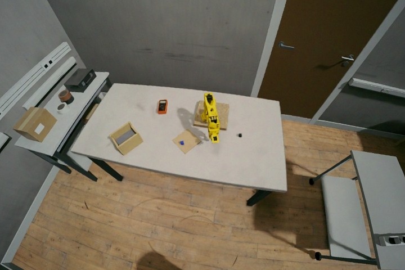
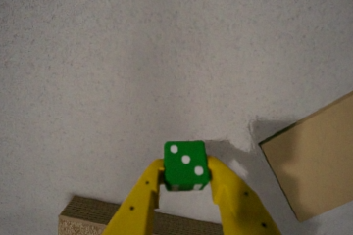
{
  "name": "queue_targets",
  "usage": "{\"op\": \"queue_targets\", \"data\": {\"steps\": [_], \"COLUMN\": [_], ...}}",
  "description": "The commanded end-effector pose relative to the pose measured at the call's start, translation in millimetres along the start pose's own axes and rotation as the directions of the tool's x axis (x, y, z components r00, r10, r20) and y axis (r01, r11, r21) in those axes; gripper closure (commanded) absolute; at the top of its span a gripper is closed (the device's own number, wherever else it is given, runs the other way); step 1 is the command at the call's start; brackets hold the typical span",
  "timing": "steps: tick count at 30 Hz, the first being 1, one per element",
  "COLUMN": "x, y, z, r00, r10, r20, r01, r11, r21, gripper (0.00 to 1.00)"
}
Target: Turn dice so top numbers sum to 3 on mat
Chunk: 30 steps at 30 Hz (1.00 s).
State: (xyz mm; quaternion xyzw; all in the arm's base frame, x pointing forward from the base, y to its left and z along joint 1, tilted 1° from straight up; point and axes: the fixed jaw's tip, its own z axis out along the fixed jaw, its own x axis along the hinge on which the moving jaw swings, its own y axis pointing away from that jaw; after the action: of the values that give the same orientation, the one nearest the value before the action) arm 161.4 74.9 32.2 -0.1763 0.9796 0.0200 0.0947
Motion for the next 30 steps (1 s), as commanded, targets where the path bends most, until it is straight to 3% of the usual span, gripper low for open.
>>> {"op": "queue_targets", "data": {"steps": [1, 7, 20, 30], "x": [-6.5, -13.1, -16.3, -31.1], "y": [1.6, 2.1, 2.3, 3.3], "z": [0.4, 0.2, 1.2, 6.9], "r00": [0.995, 0.982, 0.975, 0.921], "r10": [-0.005, -0.006, -0.007, -0.009], "r20": [0.098, 0.188, 0.224, 0.389], "r01": [0.005, 0.008, 0.01, 0.017], "r11": [1.0, 1.0, 1.0, 1.0], "r21": [-0.006, -0.009, -0.011, -0.015], "gripper": [1.0, 1.0, 1.0, 1.0]}}
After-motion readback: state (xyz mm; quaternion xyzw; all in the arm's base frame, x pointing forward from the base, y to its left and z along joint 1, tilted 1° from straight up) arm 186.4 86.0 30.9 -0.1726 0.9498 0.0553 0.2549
